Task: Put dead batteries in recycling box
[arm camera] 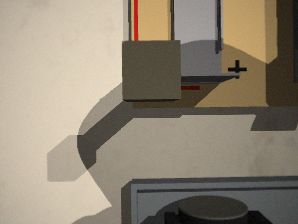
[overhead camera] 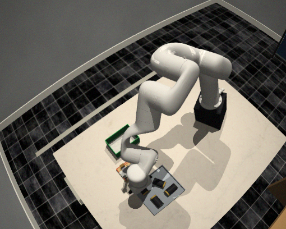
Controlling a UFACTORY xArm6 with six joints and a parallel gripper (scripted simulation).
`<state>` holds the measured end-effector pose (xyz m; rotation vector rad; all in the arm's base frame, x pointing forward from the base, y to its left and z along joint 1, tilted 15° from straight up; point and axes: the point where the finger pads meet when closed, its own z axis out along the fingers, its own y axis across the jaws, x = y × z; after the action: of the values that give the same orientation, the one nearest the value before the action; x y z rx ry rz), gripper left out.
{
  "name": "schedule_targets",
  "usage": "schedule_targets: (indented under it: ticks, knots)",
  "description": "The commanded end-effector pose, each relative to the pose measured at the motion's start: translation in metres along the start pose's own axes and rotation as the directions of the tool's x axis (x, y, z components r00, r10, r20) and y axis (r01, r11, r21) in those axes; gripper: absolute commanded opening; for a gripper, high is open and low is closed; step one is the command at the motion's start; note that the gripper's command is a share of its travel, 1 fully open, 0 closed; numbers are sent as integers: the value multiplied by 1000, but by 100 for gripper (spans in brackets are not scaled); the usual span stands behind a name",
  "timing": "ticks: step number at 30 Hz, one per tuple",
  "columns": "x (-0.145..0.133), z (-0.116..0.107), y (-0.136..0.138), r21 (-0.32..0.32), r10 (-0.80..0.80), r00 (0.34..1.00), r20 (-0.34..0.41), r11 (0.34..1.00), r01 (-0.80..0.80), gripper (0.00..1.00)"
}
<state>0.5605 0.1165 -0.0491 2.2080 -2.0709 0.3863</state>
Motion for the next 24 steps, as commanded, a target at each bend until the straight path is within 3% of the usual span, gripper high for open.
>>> schedule_targets:
  ticks: [1, 8, 9, 24]
  knots:
    - [0, -2, -3, 7, 1, 1000, 2, 1000, -1, 28]
    - [0, -2, -3, 7, 1, 1000, 2, 1000, -1, 28]
    - [0, -2, -3, 7, 1, 1000, 2, 1000, -1, 51]
    - [0, -2, -3, 7, 1, 1000, 2, 1000, -1, 51]
